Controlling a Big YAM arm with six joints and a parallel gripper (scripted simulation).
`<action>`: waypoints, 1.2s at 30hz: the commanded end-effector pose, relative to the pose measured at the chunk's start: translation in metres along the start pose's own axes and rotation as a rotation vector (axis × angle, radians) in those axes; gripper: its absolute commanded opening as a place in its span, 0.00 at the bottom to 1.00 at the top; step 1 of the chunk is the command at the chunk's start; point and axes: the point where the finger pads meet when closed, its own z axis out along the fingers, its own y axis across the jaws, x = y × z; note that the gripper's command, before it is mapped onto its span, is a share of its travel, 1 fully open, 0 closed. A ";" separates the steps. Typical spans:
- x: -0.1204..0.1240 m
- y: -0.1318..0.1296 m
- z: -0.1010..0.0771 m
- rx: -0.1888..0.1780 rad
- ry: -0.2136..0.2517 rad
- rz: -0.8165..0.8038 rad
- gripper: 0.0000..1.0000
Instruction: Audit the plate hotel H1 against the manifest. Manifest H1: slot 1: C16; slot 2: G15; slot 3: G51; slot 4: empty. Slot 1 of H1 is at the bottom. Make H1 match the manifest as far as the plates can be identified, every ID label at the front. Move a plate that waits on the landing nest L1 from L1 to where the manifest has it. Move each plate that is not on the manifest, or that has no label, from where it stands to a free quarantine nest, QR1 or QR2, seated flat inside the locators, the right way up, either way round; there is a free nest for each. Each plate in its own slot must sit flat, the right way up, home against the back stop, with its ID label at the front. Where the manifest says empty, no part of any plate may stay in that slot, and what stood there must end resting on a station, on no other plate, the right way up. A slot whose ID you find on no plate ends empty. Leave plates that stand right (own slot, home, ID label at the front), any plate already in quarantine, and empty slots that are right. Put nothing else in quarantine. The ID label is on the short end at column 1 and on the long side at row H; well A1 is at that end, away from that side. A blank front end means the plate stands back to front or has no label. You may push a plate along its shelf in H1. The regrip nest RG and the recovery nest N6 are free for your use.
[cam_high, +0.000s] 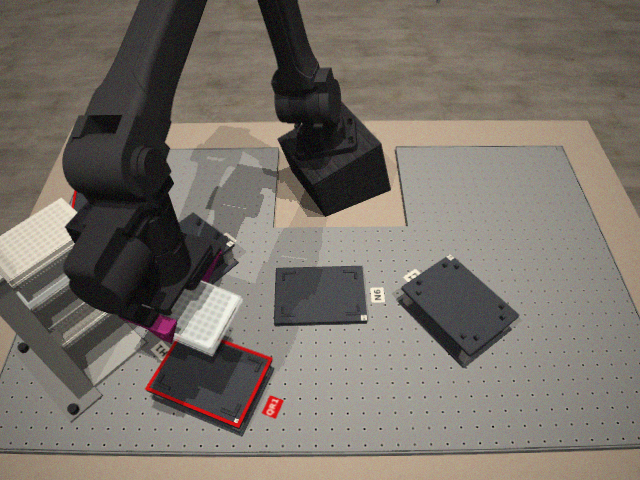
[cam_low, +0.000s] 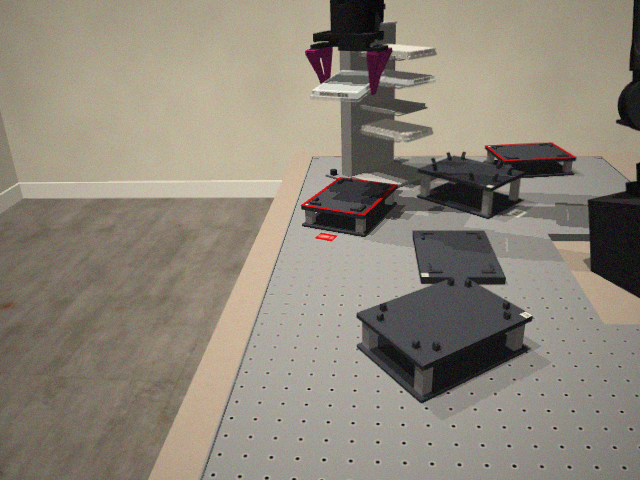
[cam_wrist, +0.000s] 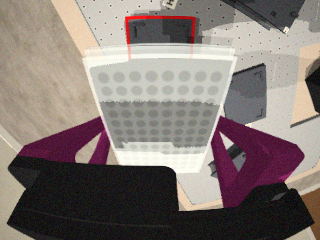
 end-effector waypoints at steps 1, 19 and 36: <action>-0.006 0.005 0.007 -0.009 -0.004 0.015 0.86; -0.007 0.004 0.047 -0.008 -0.003 0.005 0.86; -0.008 0.005 0.083 -0.016 -0.003 0.007 0.86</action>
